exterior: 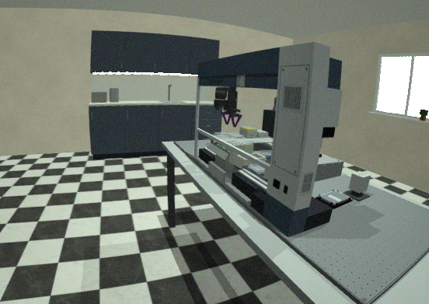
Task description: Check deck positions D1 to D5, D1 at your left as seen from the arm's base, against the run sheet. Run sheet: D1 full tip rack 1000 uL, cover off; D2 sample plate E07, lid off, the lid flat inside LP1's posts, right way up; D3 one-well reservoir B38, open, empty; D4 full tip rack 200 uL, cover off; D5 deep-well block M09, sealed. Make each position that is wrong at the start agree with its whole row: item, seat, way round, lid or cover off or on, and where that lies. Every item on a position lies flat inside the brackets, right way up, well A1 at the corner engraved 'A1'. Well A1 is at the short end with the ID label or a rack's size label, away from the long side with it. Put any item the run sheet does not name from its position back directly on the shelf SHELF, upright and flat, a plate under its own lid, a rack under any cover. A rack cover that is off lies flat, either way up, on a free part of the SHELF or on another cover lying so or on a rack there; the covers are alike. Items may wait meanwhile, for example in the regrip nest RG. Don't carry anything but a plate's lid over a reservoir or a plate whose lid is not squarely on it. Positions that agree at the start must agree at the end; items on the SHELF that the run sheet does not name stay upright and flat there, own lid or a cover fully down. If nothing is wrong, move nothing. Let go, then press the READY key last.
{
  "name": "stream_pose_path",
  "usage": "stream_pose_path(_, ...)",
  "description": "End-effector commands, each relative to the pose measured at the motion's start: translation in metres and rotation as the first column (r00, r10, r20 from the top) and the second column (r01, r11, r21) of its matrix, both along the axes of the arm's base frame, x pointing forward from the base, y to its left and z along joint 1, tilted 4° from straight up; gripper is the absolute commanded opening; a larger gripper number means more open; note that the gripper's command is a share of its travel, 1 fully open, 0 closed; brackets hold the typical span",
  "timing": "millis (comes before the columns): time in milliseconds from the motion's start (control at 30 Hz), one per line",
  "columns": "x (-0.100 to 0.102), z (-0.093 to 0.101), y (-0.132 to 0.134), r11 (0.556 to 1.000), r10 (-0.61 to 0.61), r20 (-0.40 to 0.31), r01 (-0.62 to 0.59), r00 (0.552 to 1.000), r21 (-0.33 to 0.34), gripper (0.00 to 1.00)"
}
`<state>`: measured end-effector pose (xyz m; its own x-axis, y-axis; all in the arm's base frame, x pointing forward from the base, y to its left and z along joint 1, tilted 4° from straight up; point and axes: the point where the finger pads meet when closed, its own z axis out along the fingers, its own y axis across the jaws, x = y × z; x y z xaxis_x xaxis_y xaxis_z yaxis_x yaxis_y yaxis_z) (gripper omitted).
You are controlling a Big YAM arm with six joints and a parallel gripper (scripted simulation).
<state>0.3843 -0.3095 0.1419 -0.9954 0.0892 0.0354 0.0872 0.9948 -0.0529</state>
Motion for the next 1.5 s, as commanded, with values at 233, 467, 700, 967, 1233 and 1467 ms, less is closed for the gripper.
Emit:
stream_pose_path(233,0.010,0.016,-0.008,0.999,0.002,0.043,-0.001,0.999,-0.032,1.00)
stream_pose_path(467,0.010,0.016,-0.008,0.999,0.002,0.043,-0.001,0.999,-0.032,1.00)
stream_pose_path(700,0.009,0.013,0.016,0.999,0.003,0.047,-0.001,0.999,-0.032,1.00)
stream_pose_path(967,0.012,0.011,0.046,1.000,0.003,0.048,-0.001,0.999,-0.029,1.00)
stream_pose_path(1233,0.015,0.007,0.086,1.000,0.003,0.048,-0.001,0.999,-0.025,1.00)
stream_pose_path(1467,0.017,0.005,0.111,1.000,0.002,0.048,-0.001,0.999,-0.022,1.00)
